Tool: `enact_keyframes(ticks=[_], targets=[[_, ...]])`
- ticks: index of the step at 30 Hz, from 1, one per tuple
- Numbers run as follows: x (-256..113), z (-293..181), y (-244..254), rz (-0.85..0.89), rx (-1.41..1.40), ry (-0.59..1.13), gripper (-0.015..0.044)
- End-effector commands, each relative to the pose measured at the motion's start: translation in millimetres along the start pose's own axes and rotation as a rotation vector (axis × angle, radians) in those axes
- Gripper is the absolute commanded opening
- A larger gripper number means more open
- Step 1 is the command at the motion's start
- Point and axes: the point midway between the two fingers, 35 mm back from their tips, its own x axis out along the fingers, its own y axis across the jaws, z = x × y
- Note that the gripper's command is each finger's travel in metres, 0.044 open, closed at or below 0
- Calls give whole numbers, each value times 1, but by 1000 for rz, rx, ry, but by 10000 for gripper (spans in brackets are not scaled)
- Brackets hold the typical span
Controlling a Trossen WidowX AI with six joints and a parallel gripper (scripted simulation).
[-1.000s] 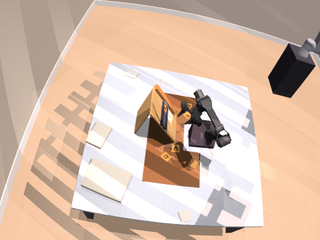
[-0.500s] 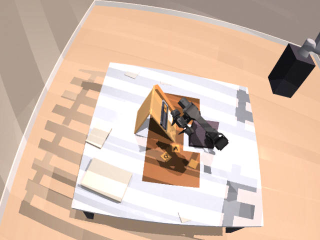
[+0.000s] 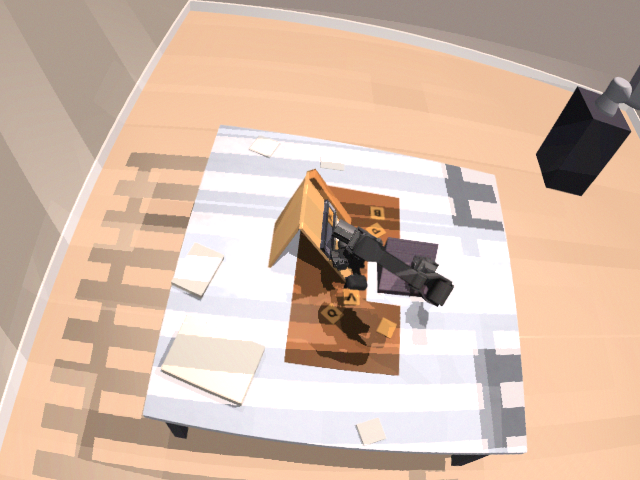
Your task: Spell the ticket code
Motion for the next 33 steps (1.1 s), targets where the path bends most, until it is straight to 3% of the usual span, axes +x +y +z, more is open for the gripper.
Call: enact_keyframes(ticks=[1,11,33], targets=[[52,11,41,-91,526,116,340],[82,11,66,-163,897,144,340],[95,12,63,-163,899,144,340]])
